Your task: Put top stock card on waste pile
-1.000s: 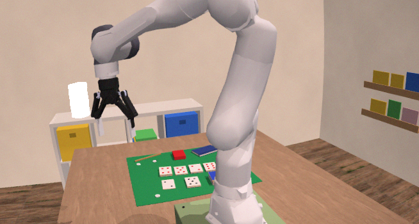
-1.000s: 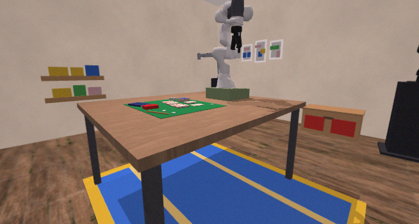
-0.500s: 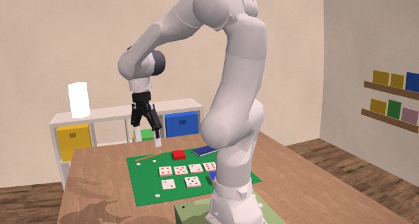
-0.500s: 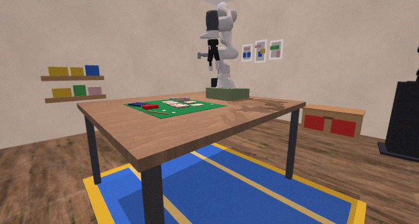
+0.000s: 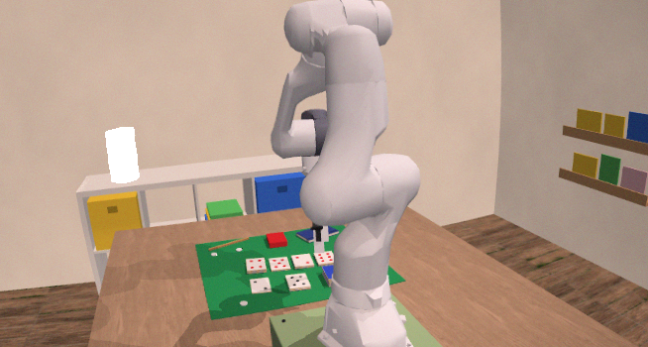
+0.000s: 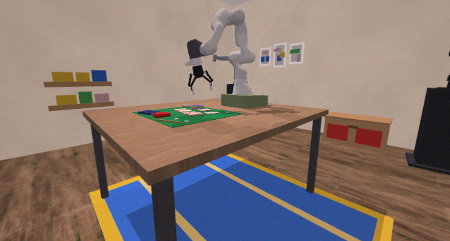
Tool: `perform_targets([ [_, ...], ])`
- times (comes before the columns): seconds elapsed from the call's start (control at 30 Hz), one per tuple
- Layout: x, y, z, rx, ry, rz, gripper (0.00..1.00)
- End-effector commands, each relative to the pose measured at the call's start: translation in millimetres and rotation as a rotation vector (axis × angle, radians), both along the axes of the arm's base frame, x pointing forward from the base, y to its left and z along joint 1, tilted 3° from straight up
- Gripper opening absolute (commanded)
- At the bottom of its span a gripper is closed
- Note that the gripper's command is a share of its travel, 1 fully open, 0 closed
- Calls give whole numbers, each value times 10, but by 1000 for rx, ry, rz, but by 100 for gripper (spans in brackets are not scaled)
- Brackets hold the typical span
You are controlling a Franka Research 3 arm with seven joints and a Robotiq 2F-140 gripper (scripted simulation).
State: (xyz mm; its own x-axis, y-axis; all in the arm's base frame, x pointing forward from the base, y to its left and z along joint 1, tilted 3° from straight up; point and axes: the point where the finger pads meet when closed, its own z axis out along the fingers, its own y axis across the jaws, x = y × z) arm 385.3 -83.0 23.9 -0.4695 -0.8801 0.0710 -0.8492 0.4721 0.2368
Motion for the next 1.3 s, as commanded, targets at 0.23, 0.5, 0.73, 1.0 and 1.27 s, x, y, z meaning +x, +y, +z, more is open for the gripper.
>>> perform_targets([
  [0.23, 190, -493, -196, -106, -52, -568, 100],
  [0.5, 190, -493, -196, -151, -95, -800, 100],
  [0.73, 190, -493, -196, -181, -116, -939, 100],
  [1.0, 190, -493, -196, -230, -145, -1204, 100],
  [1.27, 190, -493, -196, -234, -146, -1235, 100],
])
